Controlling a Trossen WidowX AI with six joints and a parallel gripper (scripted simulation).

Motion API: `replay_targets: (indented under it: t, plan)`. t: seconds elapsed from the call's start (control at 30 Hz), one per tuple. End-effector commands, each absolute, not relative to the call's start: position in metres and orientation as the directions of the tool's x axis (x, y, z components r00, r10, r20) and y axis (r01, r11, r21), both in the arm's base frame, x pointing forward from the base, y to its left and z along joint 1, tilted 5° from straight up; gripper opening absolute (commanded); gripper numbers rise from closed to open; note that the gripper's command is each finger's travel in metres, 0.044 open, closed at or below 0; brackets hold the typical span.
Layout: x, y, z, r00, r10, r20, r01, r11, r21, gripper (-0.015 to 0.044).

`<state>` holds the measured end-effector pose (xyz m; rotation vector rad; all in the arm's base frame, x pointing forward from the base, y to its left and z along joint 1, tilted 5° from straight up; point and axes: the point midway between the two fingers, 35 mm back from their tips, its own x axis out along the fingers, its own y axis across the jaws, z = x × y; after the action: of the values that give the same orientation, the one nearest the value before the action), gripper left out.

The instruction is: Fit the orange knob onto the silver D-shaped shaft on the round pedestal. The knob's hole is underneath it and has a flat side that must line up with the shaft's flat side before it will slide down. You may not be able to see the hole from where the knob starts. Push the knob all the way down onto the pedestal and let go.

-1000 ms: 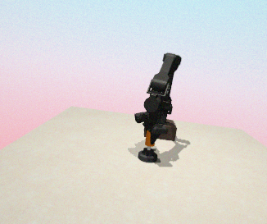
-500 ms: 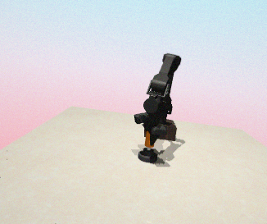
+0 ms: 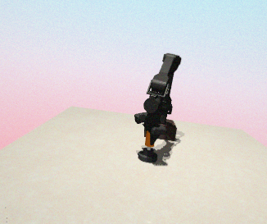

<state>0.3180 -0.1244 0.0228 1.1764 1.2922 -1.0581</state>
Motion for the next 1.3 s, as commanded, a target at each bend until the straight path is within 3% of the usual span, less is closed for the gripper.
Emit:
replay_targets:
  t: [0.0,0.13,1.27]
  plan:
    - [0.3178,-0.1244,0.0267,0.034,0.064,-0.997,0.998,0.059,0.038,0.0000]
    - [0.3182,-0.1242,0.0279,0.034,0.064,-0.997,0.998,-0.063,0.030,0.0000]
    - [0.3184,-0.1244,0.0205,0.034,0.064,-0.997,0.999,-0.024,0.033,0.0000]
